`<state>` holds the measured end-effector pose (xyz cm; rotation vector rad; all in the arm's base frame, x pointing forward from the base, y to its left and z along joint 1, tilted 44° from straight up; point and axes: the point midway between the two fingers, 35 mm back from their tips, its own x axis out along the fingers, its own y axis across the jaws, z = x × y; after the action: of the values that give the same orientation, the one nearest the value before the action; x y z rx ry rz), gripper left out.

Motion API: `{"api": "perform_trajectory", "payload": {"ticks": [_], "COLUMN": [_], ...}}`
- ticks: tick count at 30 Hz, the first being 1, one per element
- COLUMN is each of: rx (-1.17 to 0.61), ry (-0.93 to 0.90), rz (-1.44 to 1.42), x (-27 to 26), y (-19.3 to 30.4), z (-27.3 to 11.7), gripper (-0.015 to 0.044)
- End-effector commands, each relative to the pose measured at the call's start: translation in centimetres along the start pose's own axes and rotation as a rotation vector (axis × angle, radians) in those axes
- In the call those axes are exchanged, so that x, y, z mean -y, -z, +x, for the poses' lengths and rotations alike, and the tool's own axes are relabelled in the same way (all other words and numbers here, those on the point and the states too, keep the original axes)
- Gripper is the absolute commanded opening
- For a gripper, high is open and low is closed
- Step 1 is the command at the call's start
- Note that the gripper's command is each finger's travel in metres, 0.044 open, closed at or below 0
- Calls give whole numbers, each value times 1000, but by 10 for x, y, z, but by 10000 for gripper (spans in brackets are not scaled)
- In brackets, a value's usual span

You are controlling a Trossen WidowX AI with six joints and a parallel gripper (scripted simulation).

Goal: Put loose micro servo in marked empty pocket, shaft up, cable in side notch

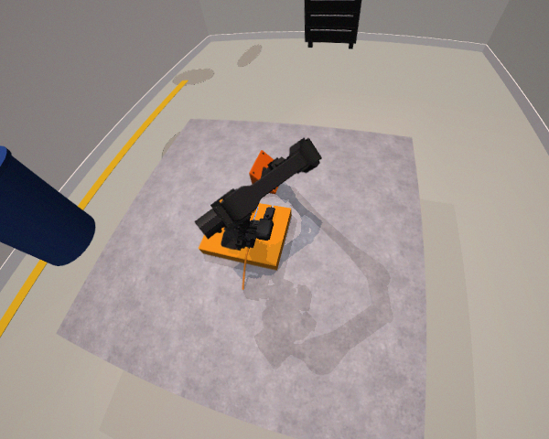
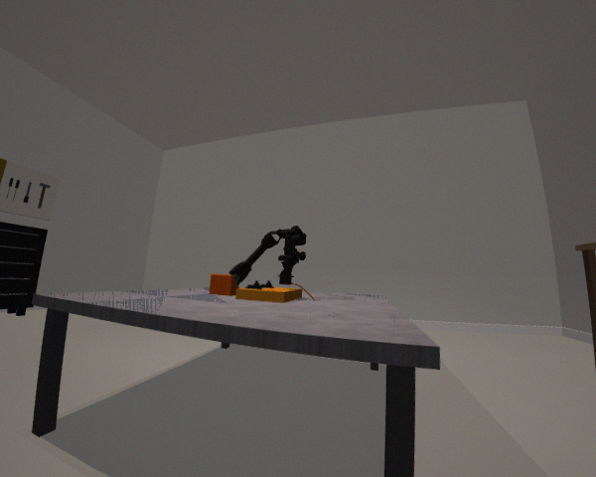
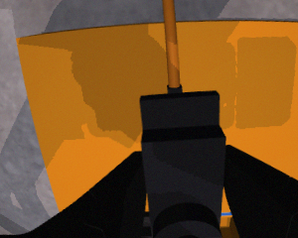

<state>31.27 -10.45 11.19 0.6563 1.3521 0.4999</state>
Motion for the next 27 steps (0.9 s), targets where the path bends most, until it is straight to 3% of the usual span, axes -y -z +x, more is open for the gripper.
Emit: {"api": "perform_trajectory", "payload": {"ticks": [1, 27], "rx": [8, 6], "ry": [9, 9], "rz": [-5, -3], "x": [-1, 3], "y": [1, 43], "z": [-4, -4], "gripper": [0, 0]}}
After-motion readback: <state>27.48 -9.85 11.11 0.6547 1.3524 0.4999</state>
